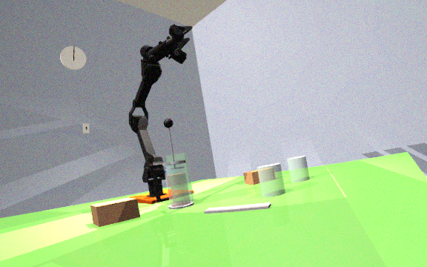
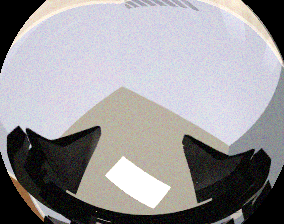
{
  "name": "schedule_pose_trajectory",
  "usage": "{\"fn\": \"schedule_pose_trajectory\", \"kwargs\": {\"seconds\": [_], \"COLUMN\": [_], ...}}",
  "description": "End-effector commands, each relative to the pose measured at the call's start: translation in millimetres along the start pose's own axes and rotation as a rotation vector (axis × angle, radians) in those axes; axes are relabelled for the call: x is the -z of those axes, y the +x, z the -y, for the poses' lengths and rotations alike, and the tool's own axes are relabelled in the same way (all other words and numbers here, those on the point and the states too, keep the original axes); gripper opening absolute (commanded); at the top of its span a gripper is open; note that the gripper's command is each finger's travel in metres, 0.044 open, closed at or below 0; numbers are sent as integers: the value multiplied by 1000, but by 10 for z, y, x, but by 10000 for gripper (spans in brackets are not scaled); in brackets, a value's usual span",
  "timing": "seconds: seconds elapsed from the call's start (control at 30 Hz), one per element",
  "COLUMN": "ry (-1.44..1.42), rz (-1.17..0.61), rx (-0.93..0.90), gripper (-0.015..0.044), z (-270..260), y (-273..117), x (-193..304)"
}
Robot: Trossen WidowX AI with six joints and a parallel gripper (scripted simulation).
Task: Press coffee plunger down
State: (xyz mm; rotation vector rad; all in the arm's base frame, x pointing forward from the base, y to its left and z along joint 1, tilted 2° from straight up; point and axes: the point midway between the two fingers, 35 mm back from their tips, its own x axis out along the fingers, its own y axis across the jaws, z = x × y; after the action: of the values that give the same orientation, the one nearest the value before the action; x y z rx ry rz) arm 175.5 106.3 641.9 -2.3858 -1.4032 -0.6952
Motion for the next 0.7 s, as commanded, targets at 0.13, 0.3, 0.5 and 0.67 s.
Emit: {"fn": "schedule_pose_trajectory", "kwargs": {"seconds": [0.13, 0.3, 0.5, 0.67], "ry": [1037, 1260, 1520, 1722], "rz": [-175, -283, -461, -656], "rx": [-527, -652, -805, -928], "gripper": [440, 440, 440, 440], "z": [-755, -889, -1023, -1098], "y": [-534, -738, -1034, -1322], "x": [-461, -606, -809, -996]}}
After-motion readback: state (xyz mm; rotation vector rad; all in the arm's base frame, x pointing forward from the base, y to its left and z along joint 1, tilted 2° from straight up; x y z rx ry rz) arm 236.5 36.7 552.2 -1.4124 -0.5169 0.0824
